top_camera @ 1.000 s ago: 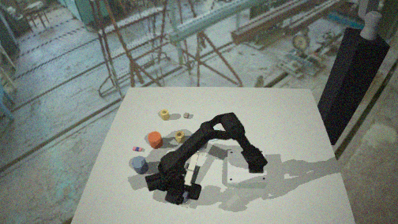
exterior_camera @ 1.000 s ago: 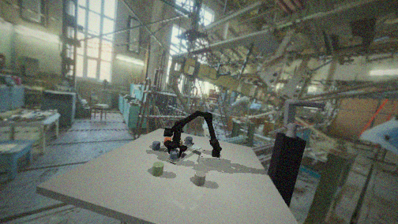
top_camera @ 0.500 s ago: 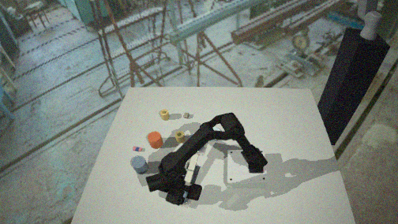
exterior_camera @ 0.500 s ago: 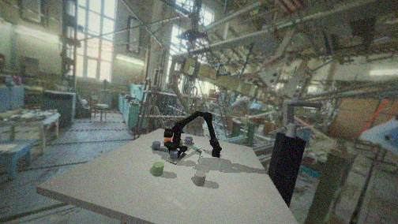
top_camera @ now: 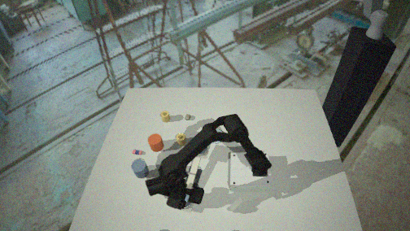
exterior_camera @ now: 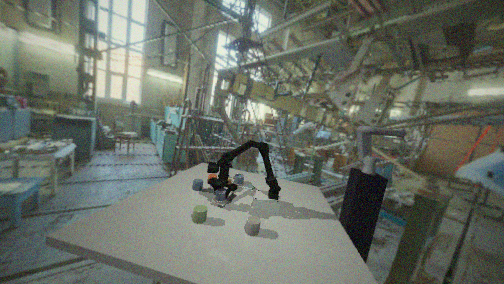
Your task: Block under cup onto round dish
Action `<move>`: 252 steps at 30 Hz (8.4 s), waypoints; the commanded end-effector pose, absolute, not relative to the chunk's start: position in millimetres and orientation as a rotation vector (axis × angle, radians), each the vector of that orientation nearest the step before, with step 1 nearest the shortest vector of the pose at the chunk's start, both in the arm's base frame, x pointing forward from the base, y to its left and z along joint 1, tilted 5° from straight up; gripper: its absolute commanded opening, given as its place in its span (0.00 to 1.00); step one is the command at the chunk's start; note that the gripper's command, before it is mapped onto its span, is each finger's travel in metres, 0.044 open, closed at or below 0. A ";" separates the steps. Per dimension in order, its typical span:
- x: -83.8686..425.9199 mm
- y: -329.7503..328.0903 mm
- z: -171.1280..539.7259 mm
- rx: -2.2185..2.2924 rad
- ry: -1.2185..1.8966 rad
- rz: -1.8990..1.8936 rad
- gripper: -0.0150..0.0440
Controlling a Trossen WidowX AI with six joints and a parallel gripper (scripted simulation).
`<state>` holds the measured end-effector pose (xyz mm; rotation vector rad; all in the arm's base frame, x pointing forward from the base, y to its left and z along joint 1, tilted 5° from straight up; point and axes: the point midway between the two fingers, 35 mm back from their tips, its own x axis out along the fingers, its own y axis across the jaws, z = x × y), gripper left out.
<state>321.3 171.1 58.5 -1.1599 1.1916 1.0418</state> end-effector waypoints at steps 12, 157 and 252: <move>323.8 174.1 80.4 -1.160 1.181 1.040 0.25; 286.6 200.9 146.0 -1.160 1.190 1.047 0.25; 214.0 257.5 80.0 -1.019 1.168 0.992 0.69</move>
